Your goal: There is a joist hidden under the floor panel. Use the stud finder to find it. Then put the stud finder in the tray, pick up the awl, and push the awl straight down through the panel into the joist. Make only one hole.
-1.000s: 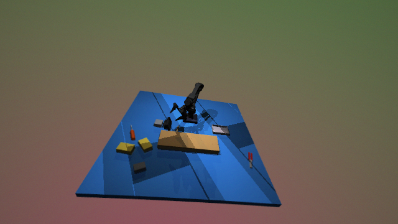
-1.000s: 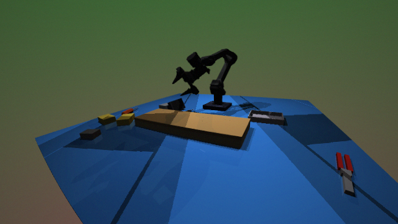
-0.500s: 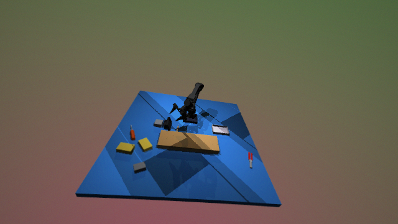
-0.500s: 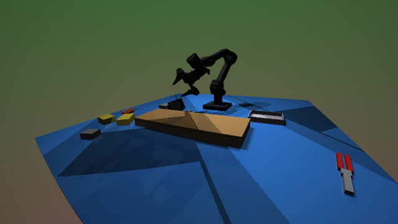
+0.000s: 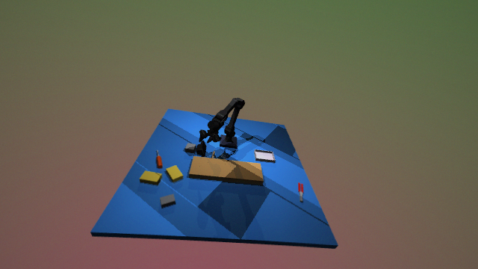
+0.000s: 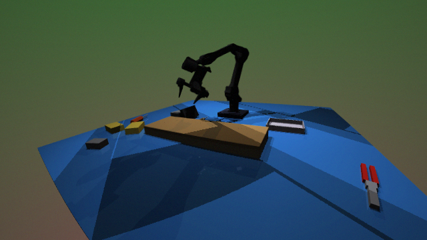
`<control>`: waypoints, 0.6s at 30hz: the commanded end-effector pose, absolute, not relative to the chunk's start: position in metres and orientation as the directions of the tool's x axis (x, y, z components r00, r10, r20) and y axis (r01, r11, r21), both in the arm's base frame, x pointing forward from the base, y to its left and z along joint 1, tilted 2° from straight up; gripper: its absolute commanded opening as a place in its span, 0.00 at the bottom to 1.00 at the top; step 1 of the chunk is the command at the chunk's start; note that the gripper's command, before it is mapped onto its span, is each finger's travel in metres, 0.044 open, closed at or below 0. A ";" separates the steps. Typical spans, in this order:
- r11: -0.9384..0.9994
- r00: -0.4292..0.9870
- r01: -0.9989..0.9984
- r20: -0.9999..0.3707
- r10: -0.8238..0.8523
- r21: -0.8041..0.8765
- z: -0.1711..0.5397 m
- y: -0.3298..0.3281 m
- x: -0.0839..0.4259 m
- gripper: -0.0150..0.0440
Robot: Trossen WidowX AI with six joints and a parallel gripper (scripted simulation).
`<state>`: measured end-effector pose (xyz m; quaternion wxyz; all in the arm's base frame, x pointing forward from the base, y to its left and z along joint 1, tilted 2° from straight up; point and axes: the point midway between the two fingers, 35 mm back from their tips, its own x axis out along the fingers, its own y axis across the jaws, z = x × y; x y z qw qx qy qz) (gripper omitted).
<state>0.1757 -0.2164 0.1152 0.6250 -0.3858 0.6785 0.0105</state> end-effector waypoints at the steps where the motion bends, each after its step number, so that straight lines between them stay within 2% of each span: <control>1: 0.543 -0.008 -0.828 -0.966 -0.260 -0.139 0.100 -0.246 0.164 1.00; 5: 0.304 -0.016 -0.953 -0.999 -0.035 0.004 0.088 -0.263 0.156 1.00; 8: 0.145 0.004 -0.989 -0.995 0.101 0.011 0.081 -0.270 0.152 1.00; 18: 0.134 0.006 -0.991 -0.994 0.111 0.009 0.081 -0.271 0.152 1.00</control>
